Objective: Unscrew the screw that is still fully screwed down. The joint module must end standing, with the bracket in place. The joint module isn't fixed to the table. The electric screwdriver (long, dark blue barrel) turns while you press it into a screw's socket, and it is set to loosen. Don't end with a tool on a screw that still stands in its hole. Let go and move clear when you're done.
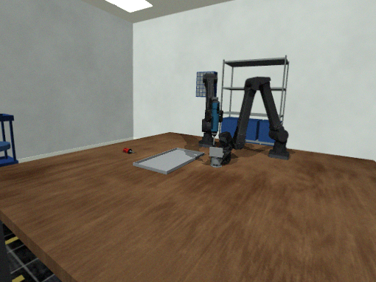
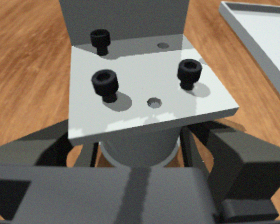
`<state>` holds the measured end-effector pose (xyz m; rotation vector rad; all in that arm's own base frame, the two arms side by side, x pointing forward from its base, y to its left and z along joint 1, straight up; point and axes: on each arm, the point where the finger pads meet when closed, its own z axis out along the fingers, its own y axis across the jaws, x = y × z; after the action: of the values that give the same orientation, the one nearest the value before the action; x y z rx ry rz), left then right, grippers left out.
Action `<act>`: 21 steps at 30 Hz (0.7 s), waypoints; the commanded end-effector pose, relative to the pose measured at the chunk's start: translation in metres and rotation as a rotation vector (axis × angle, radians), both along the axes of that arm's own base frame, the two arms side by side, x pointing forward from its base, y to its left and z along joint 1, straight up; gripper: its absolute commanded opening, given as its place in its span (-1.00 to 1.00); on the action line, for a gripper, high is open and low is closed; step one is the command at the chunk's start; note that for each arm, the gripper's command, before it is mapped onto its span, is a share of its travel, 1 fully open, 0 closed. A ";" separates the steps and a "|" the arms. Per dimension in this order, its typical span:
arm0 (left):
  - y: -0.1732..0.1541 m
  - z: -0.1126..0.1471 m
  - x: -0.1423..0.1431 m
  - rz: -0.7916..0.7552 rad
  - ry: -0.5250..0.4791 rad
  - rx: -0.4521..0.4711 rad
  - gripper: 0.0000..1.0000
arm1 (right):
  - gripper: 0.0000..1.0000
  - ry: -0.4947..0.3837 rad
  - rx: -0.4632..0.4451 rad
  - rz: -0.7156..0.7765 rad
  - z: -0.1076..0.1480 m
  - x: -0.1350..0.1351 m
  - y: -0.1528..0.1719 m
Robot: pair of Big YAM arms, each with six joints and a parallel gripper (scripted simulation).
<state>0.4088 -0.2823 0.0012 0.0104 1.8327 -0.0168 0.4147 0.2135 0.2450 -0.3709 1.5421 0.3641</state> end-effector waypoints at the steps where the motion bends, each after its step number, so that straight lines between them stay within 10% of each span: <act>1: -0.005 0.007 0.004 -0.003 -0.018 -0.014 0.17 | -0.17 -0.128 0.077 0.010 0.072 0.019 0.017; 21: -0.005 0.007 0.004 -0.003 -0.018 -0.014 0.17 | -0.17 -0.119 0.073 0.010 0.078 0.018 0.016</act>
<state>0.4088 -0.2823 0.0012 0.0104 1.8327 -0.0168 0.4148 0.2135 0.2481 -0.3714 1.5448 0.3637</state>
